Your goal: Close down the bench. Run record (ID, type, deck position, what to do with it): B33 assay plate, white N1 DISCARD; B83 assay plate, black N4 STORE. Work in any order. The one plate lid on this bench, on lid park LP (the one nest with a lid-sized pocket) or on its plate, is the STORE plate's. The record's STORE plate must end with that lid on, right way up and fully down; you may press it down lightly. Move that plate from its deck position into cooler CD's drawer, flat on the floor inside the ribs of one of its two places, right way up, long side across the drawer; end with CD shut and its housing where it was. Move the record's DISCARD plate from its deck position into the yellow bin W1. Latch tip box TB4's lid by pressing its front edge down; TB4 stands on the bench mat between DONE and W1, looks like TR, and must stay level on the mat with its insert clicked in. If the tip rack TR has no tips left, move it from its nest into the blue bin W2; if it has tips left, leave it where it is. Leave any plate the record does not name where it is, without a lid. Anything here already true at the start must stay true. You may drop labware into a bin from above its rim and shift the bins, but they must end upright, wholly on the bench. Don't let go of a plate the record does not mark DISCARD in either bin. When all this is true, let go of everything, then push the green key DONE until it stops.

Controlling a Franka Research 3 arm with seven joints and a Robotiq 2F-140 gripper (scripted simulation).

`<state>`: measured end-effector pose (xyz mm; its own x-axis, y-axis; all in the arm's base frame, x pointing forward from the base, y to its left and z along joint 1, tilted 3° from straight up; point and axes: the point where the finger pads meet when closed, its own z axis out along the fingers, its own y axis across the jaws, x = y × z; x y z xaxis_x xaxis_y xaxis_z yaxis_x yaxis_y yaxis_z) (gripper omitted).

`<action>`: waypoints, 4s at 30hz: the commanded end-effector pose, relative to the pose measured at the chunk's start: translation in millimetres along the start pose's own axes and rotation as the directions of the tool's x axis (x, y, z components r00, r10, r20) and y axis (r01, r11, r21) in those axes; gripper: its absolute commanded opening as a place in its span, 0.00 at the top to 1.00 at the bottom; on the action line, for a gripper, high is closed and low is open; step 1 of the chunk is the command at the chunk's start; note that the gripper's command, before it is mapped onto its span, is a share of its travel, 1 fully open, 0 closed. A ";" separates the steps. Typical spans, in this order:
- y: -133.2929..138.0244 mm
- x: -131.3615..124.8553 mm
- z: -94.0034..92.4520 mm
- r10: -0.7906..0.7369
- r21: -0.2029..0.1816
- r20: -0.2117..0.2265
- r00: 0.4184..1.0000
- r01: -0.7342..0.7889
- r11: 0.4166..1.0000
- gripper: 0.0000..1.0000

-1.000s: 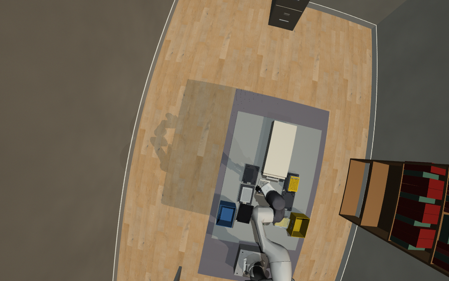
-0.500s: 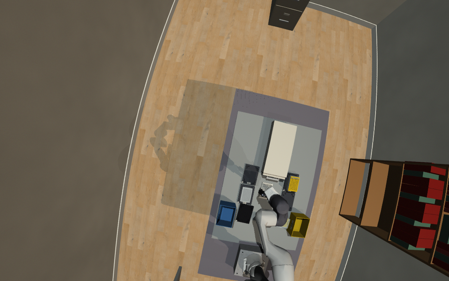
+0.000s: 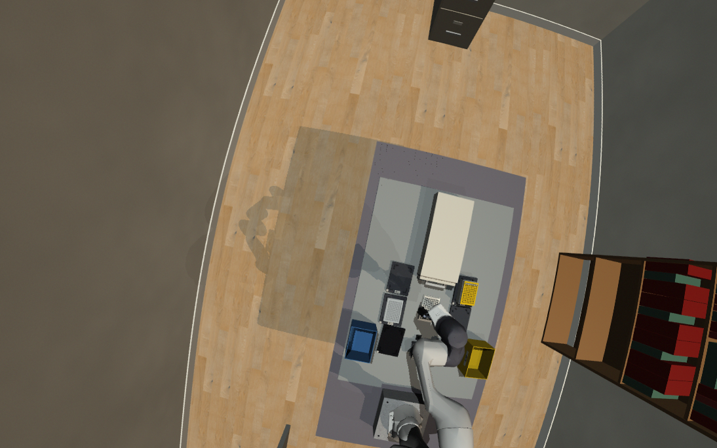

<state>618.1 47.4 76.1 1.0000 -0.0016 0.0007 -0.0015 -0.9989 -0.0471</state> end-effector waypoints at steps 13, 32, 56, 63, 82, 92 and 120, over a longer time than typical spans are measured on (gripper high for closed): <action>28.8 -16.4 -1.9 -0.021 0.004 -0.012 1.000 0.021 1.000 1.00; 66.4 -41.8 -1.4 -0.021 0.004 -0.012 1.000 0.021 1.000 1.00; 115.0 -74.6 -0.8 -0.021 0.004 -0.012 1.000 0.021 1.000 1.00; 126.0 -82.1 -0.7 -0.021 0.004 -0.012 1.000 0.021 1.000 1.00; 163.6 -107.5 -0.3 -0.021 0.004 -0.012 1.000 0.021 1.000 1.00; 185.7 -122.4 0.0 -0.021 0.004 -0.012 1.000 0.021 1.000 1.00; 238.7 -158.3 0.6 -0.021 0.004 -0.012 1.000 0.021 1.000 1.00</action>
<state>462.1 -183.1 63.2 0.9999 -0.0092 0.0050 -0.0090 -0.9986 -0.0526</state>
